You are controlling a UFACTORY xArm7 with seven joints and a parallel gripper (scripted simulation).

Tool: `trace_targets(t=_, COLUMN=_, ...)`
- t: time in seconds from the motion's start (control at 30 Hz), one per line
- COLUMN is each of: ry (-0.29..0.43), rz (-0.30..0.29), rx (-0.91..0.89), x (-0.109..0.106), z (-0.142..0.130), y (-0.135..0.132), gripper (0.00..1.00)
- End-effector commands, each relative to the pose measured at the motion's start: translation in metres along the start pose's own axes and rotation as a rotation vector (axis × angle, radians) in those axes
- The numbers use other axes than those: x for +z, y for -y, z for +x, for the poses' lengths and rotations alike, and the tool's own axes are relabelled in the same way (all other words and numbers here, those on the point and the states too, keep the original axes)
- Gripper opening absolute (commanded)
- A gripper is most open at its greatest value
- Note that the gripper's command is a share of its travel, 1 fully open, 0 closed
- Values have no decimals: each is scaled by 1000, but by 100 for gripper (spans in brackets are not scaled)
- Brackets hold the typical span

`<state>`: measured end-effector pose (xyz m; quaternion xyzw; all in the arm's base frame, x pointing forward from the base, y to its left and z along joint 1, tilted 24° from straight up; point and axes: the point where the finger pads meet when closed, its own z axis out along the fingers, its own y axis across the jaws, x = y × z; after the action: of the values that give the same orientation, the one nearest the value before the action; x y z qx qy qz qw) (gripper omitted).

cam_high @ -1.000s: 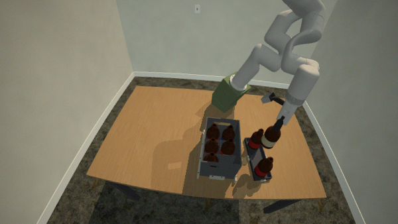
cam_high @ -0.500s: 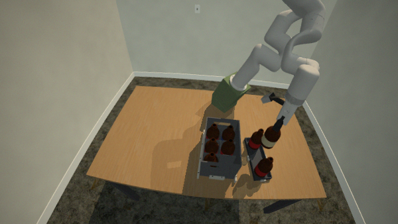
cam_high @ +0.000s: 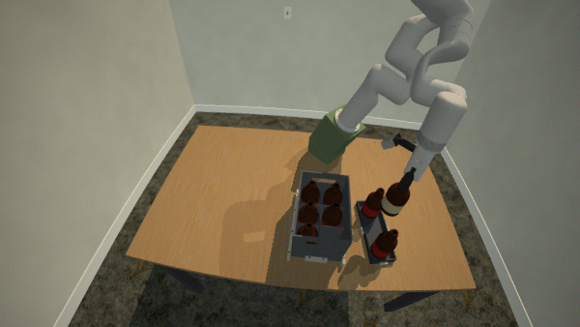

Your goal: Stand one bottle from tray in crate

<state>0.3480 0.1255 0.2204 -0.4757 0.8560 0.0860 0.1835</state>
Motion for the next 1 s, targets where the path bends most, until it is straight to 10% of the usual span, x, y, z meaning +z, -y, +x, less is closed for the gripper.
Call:
trace_targets(t=0.0, ry=3, rz=3, rx=0, x=-6, z=-1, y=1, gripper=0)
trace_targets(t=0.97, ry=3, rz=3, rx=0, x=-17, z=-1, y=1, gripper=0)
